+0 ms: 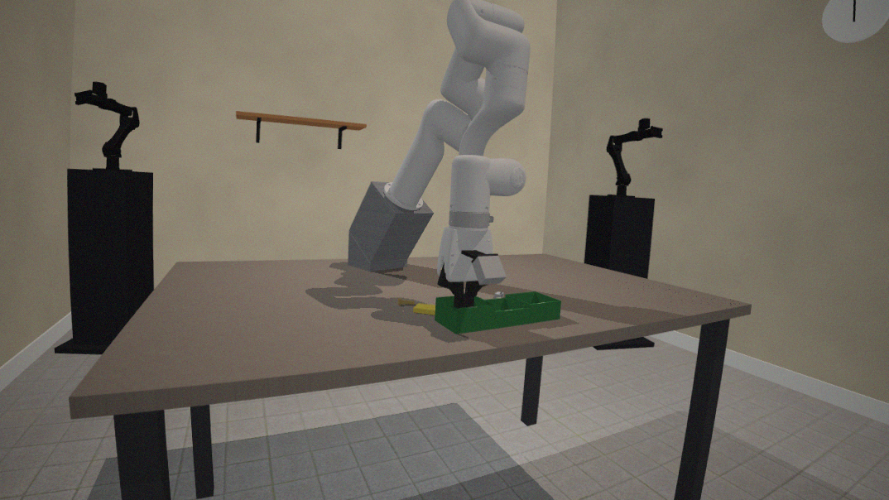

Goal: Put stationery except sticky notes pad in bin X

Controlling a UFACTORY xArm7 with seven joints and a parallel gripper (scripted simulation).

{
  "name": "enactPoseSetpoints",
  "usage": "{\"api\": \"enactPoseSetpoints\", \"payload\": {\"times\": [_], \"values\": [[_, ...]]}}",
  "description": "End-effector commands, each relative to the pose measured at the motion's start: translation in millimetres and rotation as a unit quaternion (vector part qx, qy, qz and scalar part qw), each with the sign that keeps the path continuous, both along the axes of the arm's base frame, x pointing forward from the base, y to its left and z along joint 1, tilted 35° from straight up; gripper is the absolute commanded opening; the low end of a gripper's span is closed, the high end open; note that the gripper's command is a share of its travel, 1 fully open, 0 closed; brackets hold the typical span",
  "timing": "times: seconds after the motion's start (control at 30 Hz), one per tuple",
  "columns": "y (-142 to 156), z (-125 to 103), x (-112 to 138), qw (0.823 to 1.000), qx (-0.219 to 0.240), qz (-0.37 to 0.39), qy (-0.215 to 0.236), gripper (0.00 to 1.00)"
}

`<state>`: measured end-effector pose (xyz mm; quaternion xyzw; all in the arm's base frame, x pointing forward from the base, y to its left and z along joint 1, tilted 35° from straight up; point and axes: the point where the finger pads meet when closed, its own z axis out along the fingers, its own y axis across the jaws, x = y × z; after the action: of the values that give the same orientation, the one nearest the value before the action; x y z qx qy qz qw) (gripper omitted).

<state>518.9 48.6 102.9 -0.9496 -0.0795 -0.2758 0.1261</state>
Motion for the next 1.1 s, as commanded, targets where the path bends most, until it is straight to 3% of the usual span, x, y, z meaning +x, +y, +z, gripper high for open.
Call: {"api": "enactPoseSetpoints", "payload": {"times": [0.0,0.77,1.07], "values": [[-1.5,3.0,-0.7,1.000,0.000,-0.001,-0.001,0.07],[-8.7,23.7,-13.5,1.000,0.000,-0.001,-0.001,0.07],[-17.6,49.4,-29.3,1.000,0.000,-0.001,-0.001,0.07]]}}
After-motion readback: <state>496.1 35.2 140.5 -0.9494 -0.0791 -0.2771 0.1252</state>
